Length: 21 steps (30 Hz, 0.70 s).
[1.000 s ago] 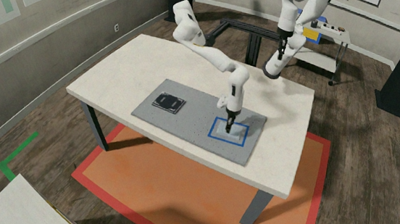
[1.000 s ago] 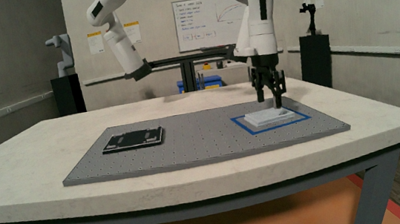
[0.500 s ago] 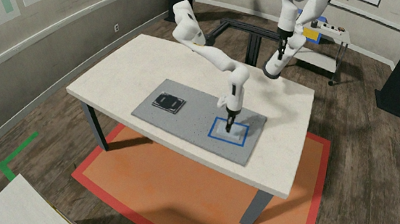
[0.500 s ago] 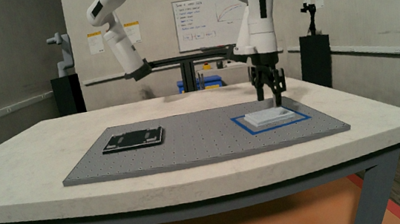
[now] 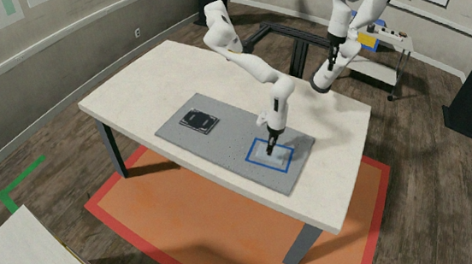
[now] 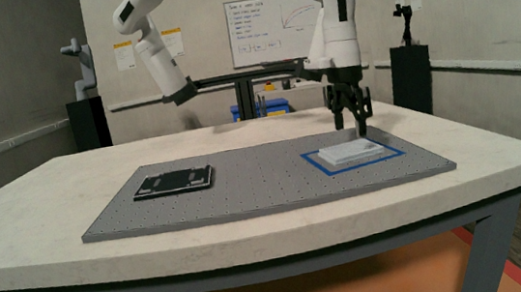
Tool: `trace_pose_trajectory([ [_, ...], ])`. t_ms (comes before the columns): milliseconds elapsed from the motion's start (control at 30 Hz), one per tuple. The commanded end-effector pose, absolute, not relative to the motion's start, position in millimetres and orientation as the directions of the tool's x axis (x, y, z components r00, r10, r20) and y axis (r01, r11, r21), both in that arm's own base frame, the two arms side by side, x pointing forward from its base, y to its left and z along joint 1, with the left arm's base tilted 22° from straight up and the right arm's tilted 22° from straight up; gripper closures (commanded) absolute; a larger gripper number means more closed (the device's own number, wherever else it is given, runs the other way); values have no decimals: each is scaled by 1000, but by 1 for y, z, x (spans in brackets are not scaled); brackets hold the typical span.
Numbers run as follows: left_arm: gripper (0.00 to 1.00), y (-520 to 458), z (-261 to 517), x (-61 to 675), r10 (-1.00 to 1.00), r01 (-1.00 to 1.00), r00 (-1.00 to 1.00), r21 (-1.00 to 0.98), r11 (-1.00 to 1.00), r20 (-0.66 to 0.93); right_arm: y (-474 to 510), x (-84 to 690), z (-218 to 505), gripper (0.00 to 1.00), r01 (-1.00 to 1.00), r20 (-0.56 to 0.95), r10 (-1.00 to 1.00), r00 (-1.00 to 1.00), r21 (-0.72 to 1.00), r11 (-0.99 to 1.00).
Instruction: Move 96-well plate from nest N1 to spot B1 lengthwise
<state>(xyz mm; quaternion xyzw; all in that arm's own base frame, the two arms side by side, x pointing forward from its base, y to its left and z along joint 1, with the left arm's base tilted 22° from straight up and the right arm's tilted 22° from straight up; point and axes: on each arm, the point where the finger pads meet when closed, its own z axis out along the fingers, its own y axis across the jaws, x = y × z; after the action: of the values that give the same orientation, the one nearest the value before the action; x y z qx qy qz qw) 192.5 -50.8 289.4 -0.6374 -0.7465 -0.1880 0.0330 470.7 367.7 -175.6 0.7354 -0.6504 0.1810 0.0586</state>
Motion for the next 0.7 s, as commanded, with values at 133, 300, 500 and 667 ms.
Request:
trace_pose_trajectory([
  [133, 2, -51, 290, 193, 939, 964, -185, 240, 116, 289, 370, 471, -172, 2, -977, 341, -936, 89, -151, -148],
  [300, 2, -51, 290, 193, 939, 964, -185, 240, 116, 289, 370, 470, -170, 2, -977, 341, -936, 89, -151, -148],
  [500, 2, -51, 290, 193, 939, 964, -185, 240, 116, 289, 371, 470, -169, 2, -977, 341, -936, 89, -151, -148],
  [667, 2, -51, 290, 193, 939, 964, -185, 240, 116, 289, 371, 470, -168, 2, -977, 341, -936, 89, -151, -148],
])
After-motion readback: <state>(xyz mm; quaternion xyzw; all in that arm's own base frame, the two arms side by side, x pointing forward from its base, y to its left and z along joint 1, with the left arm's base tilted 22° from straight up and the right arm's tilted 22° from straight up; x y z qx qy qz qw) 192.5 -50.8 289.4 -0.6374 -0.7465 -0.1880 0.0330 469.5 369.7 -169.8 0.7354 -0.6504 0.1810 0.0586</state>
